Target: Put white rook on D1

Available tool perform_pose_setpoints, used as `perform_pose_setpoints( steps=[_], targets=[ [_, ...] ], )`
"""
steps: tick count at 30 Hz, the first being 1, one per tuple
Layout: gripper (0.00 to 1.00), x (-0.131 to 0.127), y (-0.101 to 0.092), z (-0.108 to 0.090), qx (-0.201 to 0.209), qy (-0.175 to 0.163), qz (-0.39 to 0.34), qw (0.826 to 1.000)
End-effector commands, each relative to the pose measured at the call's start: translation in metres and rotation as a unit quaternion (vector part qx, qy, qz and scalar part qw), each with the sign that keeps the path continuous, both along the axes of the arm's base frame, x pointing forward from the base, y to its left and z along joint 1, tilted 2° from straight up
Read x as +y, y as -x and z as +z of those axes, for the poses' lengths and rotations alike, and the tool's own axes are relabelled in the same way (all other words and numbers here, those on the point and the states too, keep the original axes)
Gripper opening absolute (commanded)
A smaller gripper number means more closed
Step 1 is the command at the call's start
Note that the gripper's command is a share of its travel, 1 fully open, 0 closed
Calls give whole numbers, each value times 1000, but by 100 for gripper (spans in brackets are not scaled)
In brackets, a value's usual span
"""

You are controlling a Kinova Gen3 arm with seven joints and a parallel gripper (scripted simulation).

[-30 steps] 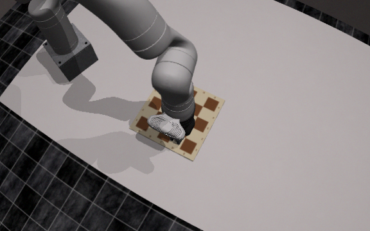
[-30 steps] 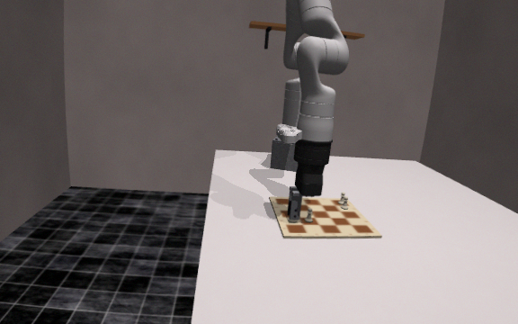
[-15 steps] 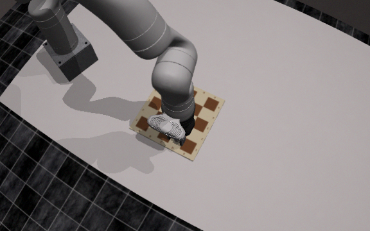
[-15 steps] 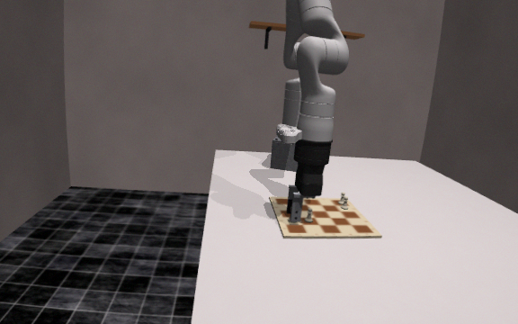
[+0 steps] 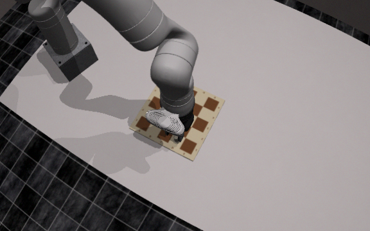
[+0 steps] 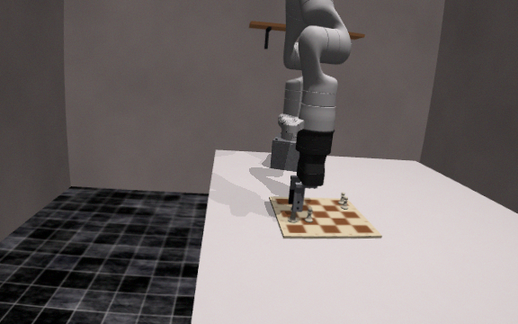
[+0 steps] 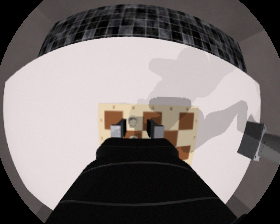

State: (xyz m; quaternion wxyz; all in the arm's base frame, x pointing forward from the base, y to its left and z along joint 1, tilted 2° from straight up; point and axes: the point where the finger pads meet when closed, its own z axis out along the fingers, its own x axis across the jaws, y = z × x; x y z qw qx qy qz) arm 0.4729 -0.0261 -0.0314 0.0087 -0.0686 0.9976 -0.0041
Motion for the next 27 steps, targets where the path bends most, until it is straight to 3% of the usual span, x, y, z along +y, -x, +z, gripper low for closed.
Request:
perform_pose_setpoints(
  steps=[1, 8, 19, 20, 27],
  targets=[
    [73, -2, -6, 21, -11, 1, -2, 1000],
    [73, -2, -5, 56, -11, 1, -2, 1000],
    [73, -2, -4, 70, -11, 1, -2, 1000],
    [100, -2, -4, 70, -11, 1, -2, 1000],
    [100, -2, -4, 70, -11, 1, -2, 1000]
  ],
)
